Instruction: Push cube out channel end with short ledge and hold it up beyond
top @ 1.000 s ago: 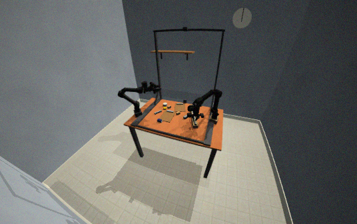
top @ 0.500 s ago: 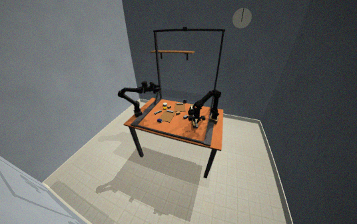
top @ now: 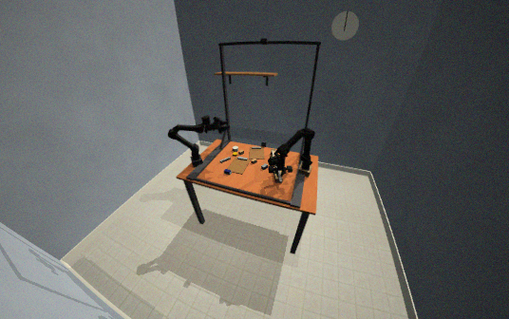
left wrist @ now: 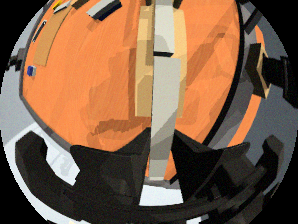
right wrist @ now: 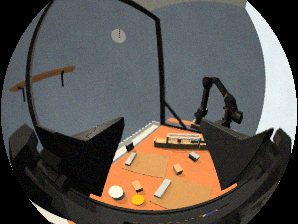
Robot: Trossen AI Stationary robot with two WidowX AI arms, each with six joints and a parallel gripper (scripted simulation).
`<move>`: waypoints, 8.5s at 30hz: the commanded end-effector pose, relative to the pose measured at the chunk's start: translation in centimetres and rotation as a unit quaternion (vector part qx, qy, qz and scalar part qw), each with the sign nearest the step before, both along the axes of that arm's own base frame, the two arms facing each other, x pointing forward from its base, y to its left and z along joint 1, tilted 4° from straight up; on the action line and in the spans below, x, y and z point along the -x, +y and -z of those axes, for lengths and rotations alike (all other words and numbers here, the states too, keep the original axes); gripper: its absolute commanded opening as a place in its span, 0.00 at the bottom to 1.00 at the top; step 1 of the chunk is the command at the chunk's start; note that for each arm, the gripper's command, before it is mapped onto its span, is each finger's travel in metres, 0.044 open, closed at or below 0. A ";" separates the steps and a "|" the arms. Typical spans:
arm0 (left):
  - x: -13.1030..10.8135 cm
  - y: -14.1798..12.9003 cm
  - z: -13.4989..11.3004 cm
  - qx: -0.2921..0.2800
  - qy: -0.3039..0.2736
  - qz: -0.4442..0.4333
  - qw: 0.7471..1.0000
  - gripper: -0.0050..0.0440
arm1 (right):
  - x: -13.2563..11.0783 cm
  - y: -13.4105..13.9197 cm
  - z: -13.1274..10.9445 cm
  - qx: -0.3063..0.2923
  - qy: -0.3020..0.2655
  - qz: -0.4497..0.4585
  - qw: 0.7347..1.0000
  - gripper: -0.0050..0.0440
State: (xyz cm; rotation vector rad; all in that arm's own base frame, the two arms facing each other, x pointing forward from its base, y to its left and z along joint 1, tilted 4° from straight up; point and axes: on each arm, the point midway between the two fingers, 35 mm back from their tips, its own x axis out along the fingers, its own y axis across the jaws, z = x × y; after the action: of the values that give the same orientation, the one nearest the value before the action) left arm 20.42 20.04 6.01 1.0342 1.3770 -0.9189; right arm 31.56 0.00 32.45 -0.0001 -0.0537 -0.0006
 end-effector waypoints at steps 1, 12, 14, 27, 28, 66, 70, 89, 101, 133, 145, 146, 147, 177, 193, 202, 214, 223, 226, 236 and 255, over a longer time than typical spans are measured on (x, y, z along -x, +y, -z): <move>-0.1 0.2 -0.1 -0.008 -0.005 0.003 1.000 0.10 | 0.2 0.0 -0.6 -0.003 -0.008 0.001 1.000 0.92; -0.1 0.3 0.7 -0.008 -0.005 0.004 1.000 0.10 | 0.2 0.0 -0.6 -0.003 -0.008 0.001 1.000 0.92; -0.1 0.3 0.9 -0.008 -0.005 0.004 1.000 0.10 | 0.2 0.0 -0.6 -0.003 -0.008 0.001 1.000 0.92; -0.3 -0.1 1.4 -0.008 -0.005 0.004 1.000 0.10 | 0.2 0.0 -0.6 -0.003 -0.008 0.001 1.000 0.92; -0.3 -0.3 1.4 -0.008 -0.005 0.004 1.000 0.10 | 0.2 0.0 -0.6 -0.003 -0.008 0.001 1.000 0.92; -1.9 -4.7 1.5 -0.008 -0.011 0.002 1.000 0.10 | 0.2 0.0 -0.6 -0.003 -0.008 0.001 1.000 0.92; -2.0 -5.2 1.6 -0.008 -0.011 0.001 1.000 0.10 | 0.2 0.0 -0.6 -0.003 -0.008 0.001 1.000 0.92; -2.8 -7.4 1.8 -0.007 -0.011 0.002 1.000 0.10 | 0.2 0.0 -0.6 -0.003 -0.008 0.001 1.000 0.92; -3.2 -8.7 1.9 -0.007 -0.011 0.002 1.000 0.10 | 0.2 0.0 -0.6 -0.003 -0.008 0.001 1.000 0.92; -4.3 -11.8 2.2 -0.005 -0.010 0.001 1.000 0.10 | 0.2 0.0 -0.6 -0.003 -0.008 0.001 1.000 0.92; -4.3 -12.1 2.2 -0.004 -0.010 0.001 1.000 0.42 | 0.2 0.0 -0.6 -0.003 -0.008 0.001 1.000 0.92; -4.3 -12.1 2.2 -0.004 -0.010 0.001 1.000 0.42 | 0.2 0.0 -0.6 -0.003 -0.008 0.001 1.000 0.92; -4.3 -12.1 2.2 -0.004 -0.010 0.001 1.000 0.42 | 0.2 0.0 -0.6 -0.003 -0.008 0.001 1.000 0.92; -4.4 -12.2 0.4 -0.005 -0.013 0.001 1.000 0.42 | 0.2 0.0 -0.6 -0.003 -0.008 0.001 1.000 0.92; -4.2 -12.6 -4.0 -0.005 -0.013 0.002 1.000 0.42 | 0.2 0.0 -0.6 -0.003 -0.008 0.001 1.000 0.92; -4.1 -12.6 -3.9 -0.005 -0.012 0.001 1.000 0.10 | 0.2 0.0 -0.6 -0.003 -0.008 0.001 1.000 0.92; -4.1 -12.6 -3.9 -0.005 -0.012 0.001 1.000 0.10 | 0.2 0.0 -0.6 -0.003 -0.008 0.001 1.000 0.92; -3.2 -8.2 -3.7 -0.007 -0.010 -0.001 1.000 0.10 | 0.2 0.0 -0.6 -0.003 -0.008 0.001 1.000 0.92; -2.4 -5.8 -3.6 -0.003 -0.010 0.003 1.000 0.10 | 0.2 0.0 -0.6 -0.003 -0.008 0.001 1.000 0.92; -1.6 -3.8 -3.4 0.001 -0.011 0.007 1.000 0.10 | 0.2 0.0 -0.6 -0.003 -0.008 0.001 1.000 0.92; -1.4 -3.6 -1.4 -0.001 -0.008 0.002 1.000 0.10 | 0.2 0.0 -0.6 -0.003 -0.008 0.001 1.000 0.92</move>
State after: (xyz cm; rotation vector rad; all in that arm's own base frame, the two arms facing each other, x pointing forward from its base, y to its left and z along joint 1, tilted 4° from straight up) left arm 21.73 16.37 7.50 1.0337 1.3698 -0.9148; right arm 31.56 0.00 32.45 -0.0001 -0.0537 -0.0006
